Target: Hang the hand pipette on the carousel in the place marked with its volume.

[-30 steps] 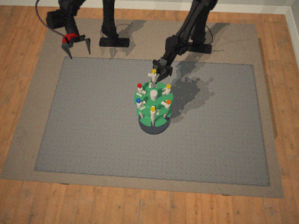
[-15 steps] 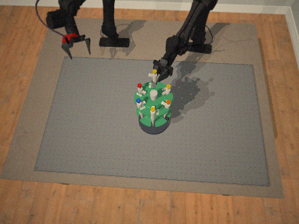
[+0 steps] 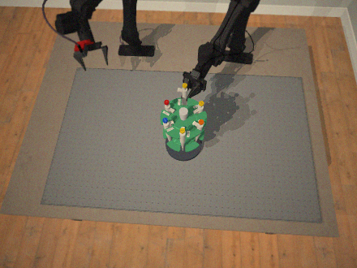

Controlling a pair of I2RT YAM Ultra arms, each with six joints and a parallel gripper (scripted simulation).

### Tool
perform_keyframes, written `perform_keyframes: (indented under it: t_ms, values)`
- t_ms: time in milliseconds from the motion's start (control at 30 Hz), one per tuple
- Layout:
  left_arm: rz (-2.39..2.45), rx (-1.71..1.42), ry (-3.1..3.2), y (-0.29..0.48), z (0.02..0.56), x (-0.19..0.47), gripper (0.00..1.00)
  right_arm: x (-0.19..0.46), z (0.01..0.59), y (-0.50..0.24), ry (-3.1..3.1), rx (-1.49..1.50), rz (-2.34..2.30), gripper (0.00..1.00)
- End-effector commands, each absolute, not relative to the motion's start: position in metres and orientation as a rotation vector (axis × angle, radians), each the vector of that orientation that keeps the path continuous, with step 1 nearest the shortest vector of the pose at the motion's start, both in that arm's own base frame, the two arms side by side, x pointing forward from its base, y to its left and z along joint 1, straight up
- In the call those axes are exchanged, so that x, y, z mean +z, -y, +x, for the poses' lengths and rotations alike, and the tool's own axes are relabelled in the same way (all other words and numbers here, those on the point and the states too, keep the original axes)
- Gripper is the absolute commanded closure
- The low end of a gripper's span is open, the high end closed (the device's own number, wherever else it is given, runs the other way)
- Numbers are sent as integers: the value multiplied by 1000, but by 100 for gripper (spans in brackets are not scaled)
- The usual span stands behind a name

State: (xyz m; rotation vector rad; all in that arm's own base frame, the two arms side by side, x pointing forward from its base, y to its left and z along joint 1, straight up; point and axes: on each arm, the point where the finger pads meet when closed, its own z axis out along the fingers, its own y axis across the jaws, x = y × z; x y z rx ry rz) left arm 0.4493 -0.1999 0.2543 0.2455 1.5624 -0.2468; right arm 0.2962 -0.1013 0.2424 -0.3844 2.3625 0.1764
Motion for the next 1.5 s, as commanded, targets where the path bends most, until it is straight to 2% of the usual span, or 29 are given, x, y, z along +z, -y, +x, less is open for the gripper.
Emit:
perform_keyframes:
  t_ms: [0, 1467]
  values:
    - [210, -270, -1464, 195, 447, 299, 88, 253, 300, 103, -2321, 156, -402, 0]
    - [213, -273, -1465, 199, 443, 303, 88, 253, 300, 103, -2321, 156, -402, 0]
